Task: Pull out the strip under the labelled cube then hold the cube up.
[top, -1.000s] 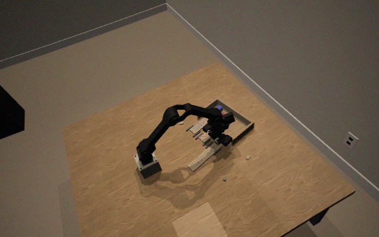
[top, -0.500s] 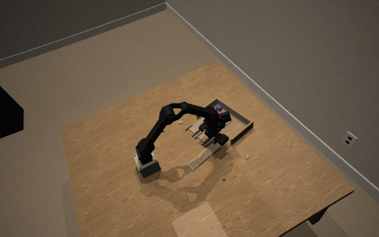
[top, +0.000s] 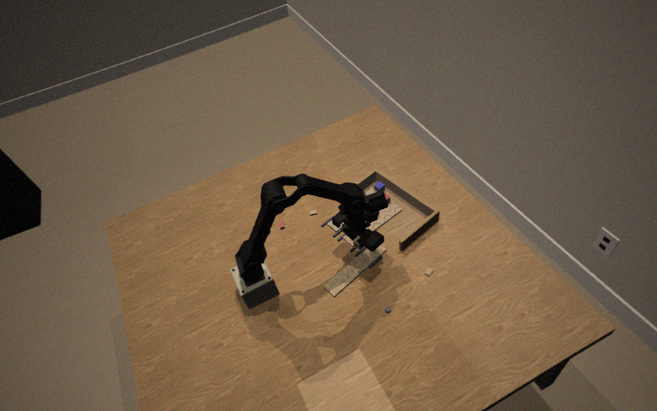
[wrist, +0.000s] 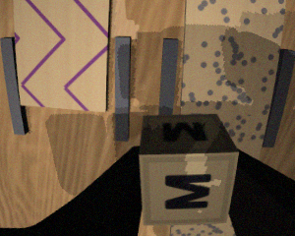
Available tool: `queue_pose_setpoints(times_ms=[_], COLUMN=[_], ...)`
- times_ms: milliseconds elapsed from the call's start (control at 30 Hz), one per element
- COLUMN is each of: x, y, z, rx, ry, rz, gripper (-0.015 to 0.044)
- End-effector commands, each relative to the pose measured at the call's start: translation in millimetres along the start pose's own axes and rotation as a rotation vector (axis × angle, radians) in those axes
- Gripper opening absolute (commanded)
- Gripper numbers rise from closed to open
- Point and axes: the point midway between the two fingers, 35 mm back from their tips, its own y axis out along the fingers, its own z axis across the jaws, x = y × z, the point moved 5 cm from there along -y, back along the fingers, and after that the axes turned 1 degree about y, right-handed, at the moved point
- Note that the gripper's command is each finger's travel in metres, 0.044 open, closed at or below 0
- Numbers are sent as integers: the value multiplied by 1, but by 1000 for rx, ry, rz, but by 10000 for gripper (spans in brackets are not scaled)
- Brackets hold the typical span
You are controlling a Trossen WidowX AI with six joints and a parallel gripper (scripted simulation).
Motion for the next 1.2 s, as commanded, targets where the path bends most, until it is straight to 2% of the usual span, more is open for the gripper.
queue_pose_setpoints(times_ms=[0, 600, 700, 867, 1167], x=[-7, -64, -65, -64, -65], y=[-2, 0, -4, -35, -36], z=[3, 30, 30, 30, 30], rx=[-2, 0, 0, 0, 0], ry=[5, 5, 5, 5, 5], rz=[0, 5, 5, 5, 5], gripper=[0, 0, 0, 0, 0])
